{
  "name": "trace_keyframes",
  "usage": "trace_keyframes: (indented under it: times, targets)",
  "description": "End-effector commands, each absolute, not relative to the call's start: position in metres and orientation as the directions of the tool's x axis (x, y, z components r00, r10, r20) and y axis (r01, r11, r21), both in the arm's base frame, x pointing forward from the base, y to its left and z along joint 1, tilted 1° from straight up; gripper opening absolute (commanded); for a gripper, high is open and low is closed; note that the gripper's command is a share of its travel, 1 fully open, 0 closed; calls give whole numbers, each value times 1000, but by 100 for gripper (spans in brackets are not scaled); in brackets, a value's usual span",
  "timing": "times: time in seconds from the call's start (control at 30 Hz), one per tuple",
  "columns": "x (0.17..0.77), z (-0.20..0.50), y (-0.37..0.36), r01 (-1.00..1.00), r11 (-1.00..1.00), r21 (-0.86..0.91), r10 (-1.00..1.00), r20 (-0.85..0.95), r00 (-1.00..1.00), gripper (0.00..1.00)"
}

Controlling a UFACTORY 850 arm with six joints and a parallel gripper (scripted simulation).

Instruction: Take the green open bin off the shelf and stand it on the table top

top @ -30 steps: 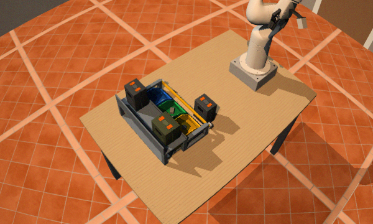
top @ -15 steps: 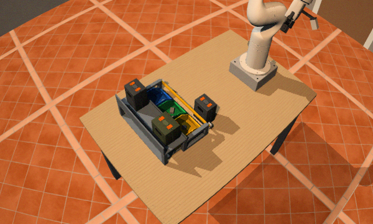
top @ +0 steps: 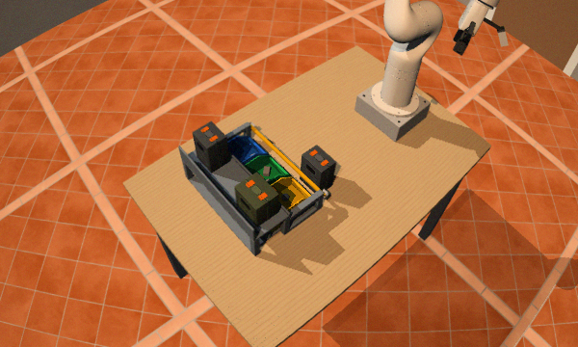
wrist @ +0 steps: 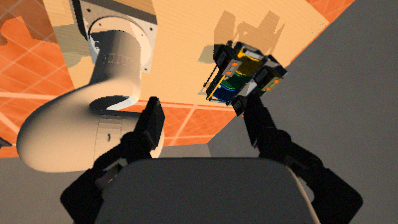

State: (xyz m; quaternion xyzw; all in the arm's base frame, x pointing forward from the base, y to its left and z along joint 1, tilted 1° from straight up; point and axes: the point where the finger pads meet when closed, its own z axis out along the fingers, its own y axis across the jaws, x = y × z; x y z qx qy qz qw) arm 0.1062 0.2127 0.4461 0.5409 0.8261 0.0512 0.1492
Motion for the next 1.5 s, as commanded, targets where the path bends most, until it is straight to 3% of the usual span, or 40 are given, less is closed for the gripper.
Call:
trace_keyframes:
  times: [0.0, 0.17, 0.33, 0.73, 0.9, 1.47]
  targets:
    - [103, 447, 218, 866, 433, 249, 898, -198, -392, 100]
    - [103, 447, 218, 866, 433, 249, 898, -198, -392, 100]
    - [66, 446, 258, 725, 647, 236, 762, -244, -600, 100]
    - [66, 446, 258, 725, 647, 236, 762, -244, -600, 100]
    - [36, 446, 291, 693, 682, 232, 731, -252, -635, 100]
    - [43, 446, 283, 693, 682, 232, 731, -251, -635, 100]
